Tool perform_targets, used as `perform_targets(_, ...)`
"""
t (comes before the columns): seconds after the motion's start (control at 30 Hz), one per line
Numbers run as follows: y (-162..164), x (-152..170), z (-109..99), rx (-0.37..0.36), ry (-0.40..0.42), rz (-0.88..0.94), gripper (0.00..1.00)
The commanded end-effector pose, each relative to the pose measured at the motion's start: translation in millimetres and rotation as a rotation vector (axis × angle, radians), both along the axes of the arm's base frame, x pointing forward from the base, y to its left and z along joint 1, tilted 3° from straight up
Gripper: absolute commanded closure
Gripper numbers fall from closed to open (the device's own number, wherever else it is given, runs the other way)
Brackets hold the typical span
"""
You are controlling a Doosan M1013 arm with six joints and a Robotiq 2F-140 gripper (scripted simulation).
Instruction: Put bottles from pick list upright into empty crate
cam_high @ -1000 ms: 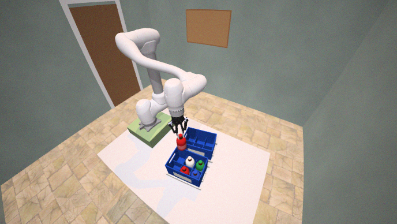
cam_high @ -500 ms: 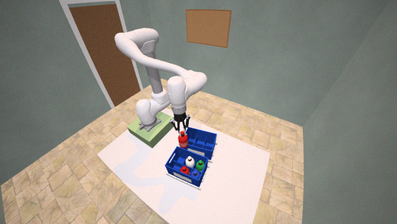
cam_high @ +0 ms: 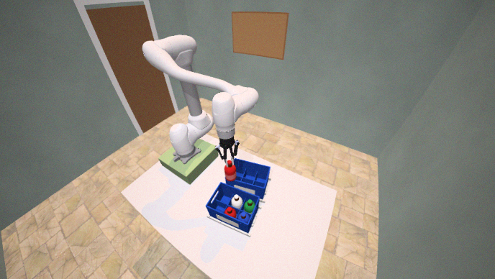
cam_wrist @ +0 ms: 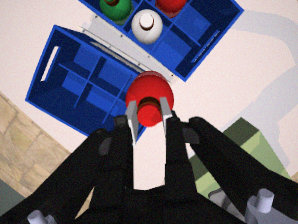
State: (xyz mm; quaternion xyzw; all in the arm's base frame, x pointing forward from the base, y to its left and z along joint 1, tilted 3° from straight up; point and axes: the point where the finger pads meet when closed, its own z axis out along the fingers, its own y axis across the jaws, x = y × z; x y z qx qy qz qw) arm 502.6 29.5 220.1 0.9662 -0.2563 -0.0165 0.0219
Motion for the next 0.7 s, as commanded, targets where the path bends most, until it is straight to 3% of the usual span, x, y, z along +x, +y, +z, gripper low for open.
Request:
perform_targets(0.0, 5, -1, 0, 0.000, 0.000, 0.000, 1.00)
perform_targets(0.67, 40, -9, -1, 0.000, 0.000, 0.000, 1.00)
